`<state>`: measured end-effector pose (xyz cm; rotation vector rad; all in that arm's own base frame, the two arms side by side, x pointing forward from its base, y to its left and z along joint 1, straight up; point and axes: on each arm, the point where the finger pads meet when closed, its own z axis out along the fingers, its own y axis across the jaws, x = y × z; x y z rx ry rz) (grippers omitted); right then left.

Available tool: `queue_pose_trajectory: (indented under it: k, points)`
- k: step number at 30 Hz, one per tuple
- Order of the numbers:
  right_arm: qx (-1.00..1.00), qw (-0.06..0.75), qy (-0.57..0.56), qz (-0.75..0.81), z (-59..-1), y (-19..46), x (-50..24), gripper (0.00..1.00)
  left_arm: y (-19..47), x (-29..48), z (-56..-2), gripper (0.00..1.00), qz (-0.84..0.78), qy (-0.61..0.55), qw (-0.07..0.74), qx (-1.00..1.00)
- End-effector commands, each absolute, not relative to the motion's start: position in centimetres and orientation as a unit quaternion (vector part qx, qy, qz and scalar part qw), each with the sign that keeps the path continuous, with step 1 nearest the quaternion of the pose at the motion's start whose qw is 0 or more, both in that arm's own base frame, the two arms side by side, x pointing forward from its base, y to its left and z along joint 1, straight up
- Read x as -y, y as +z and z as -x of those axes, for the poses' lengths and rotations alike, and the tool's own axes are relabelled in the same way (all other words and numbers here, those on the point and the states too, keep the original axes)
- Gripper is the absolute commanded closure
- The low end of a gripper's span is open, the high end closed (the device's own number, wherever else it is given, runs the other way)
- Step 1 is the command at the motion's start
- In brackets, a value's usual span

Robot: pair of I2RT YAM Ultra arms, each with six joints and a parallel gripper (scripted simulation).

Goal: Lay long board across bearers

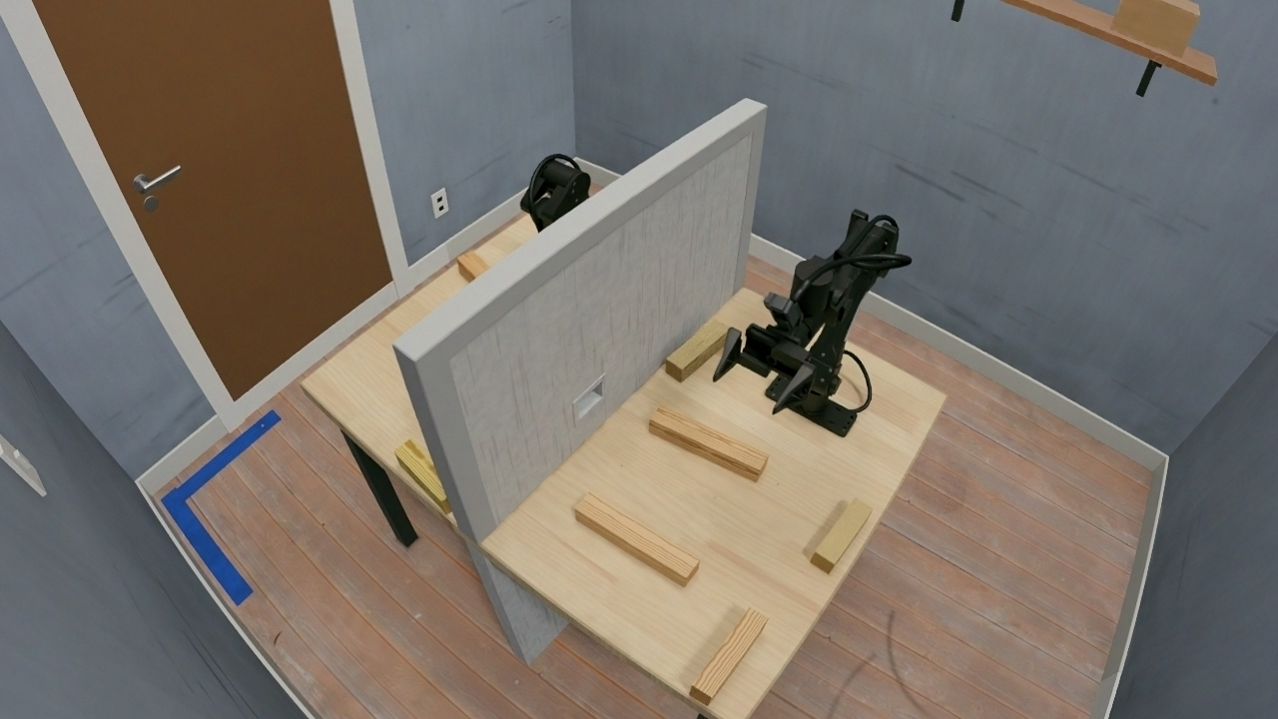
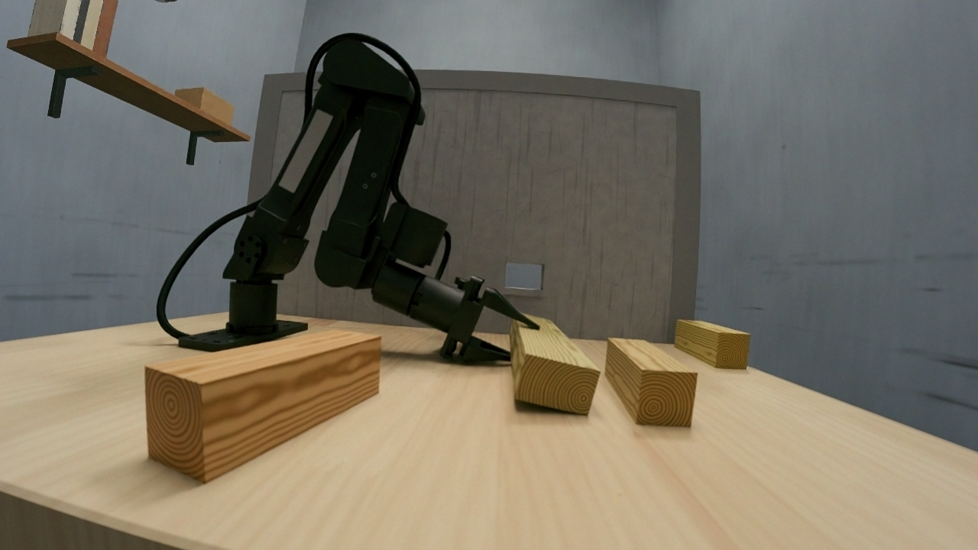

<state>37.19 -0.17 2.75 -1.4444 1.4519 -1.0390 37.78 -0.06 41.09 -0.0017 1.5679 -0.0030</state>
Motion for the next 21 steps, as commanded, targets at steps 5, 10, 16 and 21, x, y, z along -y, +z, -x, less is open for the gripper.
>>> queue_pose_trajectory:
  k: [5,10,16,21]
  points:
    - [-0.558,0.441,-0.437,0.551,-38.1,5.6,0.0,0.54,44.1,-0.2,-36.3,0.00,0.009,-0.001,0.731,-0.682]
    - [-0.564,0.433,-0.429,0.557,-36.9,5.0,0.1,0.54,44.1,-0.2,-36.3,0.00,0.009,-0.001,0.731,-0.682]
    - [-0.561,0.437,-0.433,0.554,-37.2,5.5,0.1,0.54,44.1,-0.2,-36.3,0.00,0.009,-0.001,0.731,-0.682]
    - [-0.553,0.448,-0.444,0.545,-38.2,6.6,0.1,0.54,44.1,-0.2,-36.3,0.00,0.009,-0.001,0.731,-0.682]
